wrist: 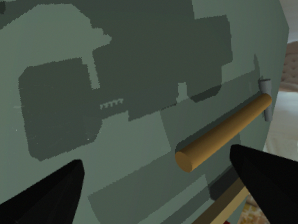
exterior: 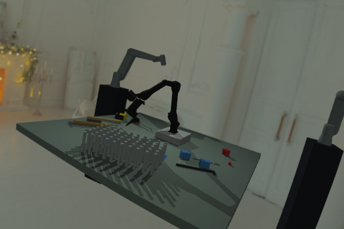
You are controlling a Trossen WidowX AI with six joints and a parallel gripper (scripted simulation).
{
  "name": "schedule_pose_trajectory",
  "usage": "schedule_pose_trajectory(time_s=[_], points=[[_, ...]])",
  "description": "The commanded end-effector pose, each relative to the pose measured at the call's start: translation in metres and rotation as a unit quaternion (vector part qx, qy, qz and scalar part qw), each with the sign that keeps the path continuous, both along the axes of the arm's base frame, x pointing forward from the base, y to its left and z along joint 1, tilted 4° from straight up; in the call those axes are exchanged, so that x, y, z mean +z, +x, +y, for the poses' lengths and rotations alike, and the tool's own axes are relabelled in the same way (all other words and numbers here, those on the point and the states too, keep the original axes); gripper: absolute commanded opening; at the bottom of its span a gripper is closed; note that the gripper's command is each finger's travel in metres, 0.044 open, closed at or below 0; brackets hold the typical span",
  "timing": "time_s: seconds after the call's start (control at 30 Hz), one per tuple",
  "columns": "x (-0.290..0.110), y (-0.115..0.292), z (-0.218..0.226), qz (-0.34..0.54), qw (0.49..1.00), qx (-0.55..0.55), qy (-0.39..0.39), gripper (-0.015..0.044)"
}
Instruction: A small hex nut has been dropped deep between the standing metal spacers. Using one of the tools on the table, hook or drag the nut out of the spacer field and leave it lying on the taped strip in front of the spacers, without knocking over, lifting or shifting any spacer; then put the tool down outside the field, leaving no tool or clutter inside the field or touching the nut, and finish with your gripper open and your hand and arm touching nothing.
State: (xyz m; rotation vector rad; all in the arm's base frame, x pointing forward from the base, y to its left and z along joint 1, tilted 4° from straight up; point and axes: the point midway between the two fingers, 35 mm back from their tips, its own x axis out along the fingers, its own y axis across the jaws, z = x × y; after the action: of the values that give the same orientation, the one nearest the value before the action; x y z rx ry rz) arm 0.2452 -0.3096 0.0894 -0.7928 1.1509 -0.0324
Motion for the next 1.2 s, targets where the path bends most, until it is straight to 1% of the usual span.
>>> schedule_pose_trajectory(time_s=[0.0,0.17,0.33,0.5,0.67,0.93,1.03,1.17], points=[[-0.005,-0.061,-0.042,0.101,0.994,0.041,-0.015,0.0440],[-0.008,-0.127,-0.067,0.179,0.980,0.091,-0.004,0.0440],[-0.011,-0.198,-0.079,0.238,0.959,0.153,0.023,0.0440],[-0.013,-0.268,-0.076,0.270,0.934,0.227,0.058,0.0440],[-0.014,-0.331,-0.060,0.274,0.910,0.300,0.087,0.0440],[-0.013,-0.333,-0.059,0.274,0.908,0.303,0.088,0.0440],[-0.013,-0.332,-0.068,0.274,0.909,0.303,0.088,0.0440],[-0.013,-0.332,-0.070,0.274,0.909,0.303,0.088,0.0440]])
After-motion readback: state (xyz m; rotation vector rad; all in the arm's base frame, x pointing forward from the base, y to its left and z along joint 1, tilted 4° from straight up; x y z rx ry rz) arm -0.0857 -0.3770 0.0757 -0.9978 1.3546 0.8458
